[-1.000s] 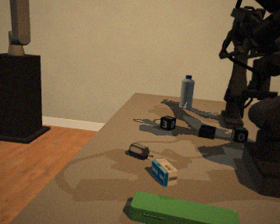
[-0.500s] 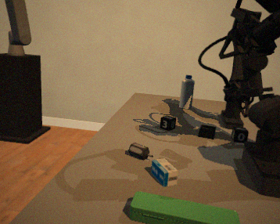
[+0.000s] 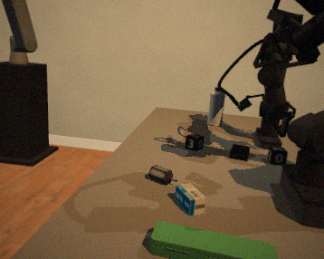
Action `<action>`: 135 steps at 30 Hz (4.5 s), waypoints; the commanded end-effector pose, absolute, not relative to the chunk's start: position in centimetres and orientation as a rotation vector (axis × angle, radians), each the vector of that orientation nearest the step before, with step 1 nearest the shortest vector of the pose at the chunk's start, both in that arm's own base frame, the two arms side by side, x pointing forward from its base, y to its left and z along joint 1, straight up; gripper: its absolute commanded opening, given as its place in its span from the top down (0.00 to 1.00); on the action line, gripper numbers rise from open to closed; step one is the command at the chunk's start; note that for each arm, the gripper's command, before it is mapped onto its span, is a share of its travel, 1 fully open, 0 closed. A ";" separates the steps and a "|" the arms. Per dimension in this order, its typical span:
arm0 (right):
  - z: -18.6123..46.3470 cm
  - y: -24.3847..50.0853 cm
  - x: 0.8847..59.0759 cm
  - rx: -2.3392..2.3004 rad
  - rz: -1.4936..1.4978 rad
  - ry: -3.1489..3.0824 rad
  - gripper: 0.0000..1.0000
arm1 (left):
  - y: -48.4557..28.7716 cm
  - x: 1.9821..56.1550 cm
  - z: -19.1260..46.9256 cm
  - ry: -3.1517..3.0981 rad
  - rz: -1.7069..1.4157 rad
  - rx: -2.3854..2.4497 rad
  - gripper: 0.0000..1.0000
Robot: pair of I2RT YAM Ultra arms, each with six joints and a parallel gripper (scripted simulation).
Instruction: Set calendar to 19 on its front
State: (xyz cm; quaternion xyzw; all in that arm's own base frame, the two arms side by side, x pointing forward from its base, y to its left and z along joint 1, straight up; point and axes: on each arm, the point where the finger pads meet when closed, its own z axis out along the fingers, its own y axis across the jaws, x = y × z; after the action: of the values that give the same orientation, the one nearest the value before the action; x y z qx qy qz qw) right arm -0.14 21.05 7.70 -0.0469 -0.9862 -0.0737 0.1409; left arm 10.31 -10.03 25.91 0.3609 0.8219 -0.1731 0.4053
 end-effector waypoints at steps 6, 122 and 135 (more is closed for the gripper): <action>8.3 19.7 1.2 -0.782 -0.109 -2.674 0.00 | -10.5 9.7 26.0 2.059 -0.467 0.920 0.00; 1.1 19.7 26.2 -0.618 -0.211 -2.474 0.39 | -10.5 9.7 26.0 2.059 -0.467 0.920 0.00; 0.9 19.6 26.1 -0.618 -0.214 -2.477 0.52 | -10.5 9.7 26.0 2.059 -0.467 0.920 0.00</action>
State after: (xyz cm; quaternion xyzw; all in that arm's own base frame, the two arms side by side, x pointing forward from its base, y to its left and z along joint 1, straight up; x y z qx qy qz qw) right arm 25.85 19.28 -0.30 -0.2301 -0.9231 -0.0647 0.3013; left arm 10.31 -10.03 25.91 0.3609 0.8219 -0.1731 0.4053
